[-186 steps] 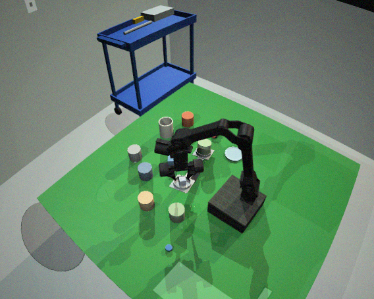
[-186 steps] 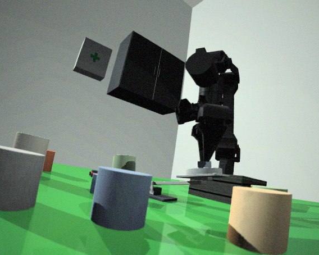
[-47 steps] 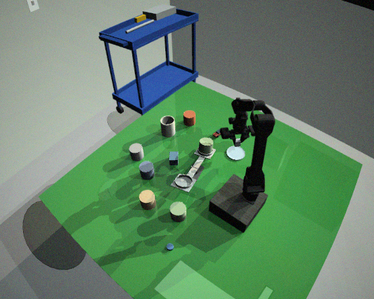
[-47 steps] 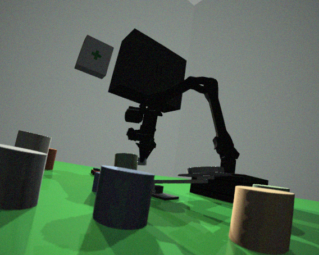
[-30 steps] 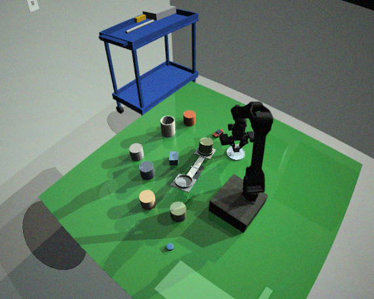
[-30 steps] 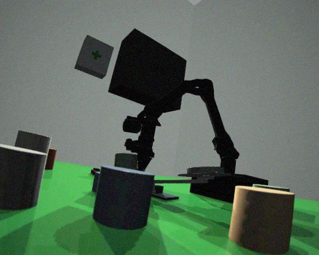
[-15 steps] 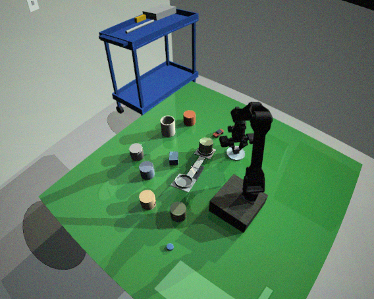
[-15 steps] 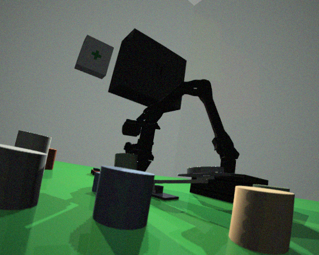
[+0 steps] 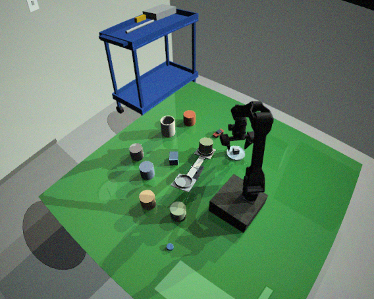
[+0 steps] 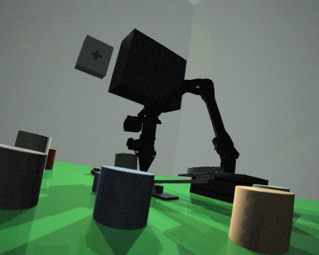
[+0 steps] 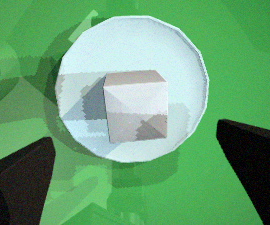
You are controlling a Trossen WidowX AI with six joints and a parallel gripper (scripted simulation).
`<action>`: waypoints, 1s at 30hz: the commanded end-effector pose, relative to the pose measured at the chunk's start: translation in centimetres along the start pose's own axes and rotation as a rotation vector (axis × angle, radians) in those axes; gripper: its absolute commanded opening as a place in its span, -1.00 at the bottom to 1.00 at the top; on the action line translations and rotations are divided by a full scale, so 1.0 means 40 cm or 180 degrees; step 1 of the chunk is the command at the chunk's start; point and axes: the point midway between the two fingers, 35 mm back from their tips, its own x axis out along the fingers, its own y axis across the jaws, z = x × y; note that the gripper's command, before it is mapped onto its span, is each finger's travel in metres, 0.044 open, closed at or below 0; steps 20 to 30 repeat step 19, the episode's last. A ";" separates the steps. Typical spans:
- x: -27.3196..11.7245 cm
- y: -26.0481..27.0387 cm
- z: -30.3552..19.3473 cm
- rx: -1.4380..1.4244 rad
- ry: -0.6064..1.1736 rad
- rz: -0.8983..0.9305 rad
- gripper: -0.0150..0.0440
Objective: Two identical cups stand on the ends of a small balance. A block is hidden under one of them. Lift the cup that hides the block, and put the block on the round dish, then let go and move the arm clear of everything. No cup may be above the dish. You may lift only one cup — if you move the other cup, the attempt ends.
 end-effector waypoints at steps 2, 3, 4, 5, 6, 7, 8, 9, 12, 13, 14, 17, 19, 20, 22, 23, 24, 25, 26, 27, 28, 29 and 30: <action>-0.086 -0.003 0.014 0.0006 -0.0122 -0.0021 1.00; -0.086 -0.003 0.014 0.0006 -0.0122 -0.0021 1.00; -0.086 -0.003 0.014 0.0006 -0.0122 -0.0021 1.00; -0.090 -0.003 0.014 0.0004 -0.0123 -0.0020 1.00; -0.104 -0.002 0.013 0.0001 -0.0126 -0.0019 1.00; -0.128 -0.002 0.012 -0.0004 -0.0130 -0.0016 1.00; -0.158 -0.001 0.009 -0.0007 -0.0136 -0.0012 1.00; -0.181 -0.001 0.006 -0.0007 -0.0140 -0.0010 1.00; -0.200 -0.001 0.003 -0.0005 -0.0143 -0.0008 1.00; -0.200 -0.001 0.003 -0.0005 -0.0143 -0.0008 1.00; -0.200 -0.001 0.003 -0.0005 -0.0143 -0.0008 1.00; -0.200 -0.001 0.003 -0.0005 -0.0143 -0.0008 1.00; -0.200 -0.001 0.003 -0.0005 -0.0143 -0.0008 1.00; -0.200 -0.001 0.003 -0.0005 -0.0143 -0.0008 1.00; -0.200 -0.001 0.003 -0.0005 -0.0143 -0.0008 1.00; -0.200 -0.001 0.003 -0.0005 -0.0143 -0.0008 1.00; -0.200 -0.001 0.003 -0.0005 -0.0143 -0.0008 1.00; -0.200 -0.001 0.003 -0.0005 -0.0143 -0.0008 1.00; -0.200 -0.001 0.003 -0.0005 -0.0143 -0.0008 1.00; -0.200 -0.001 0.003 -0.0005 -0.0143 -0.0008 1.00; -0.200 -0.001 0.003 -0.0005 -0.0143 -0.0008 1.00; -0.200 -0.001 0.003 -0.0005 -0.0143 -0.0008 1.00; -0.200 -0.001 0.003 -0.0005 -0.0143 -0.0008 1.00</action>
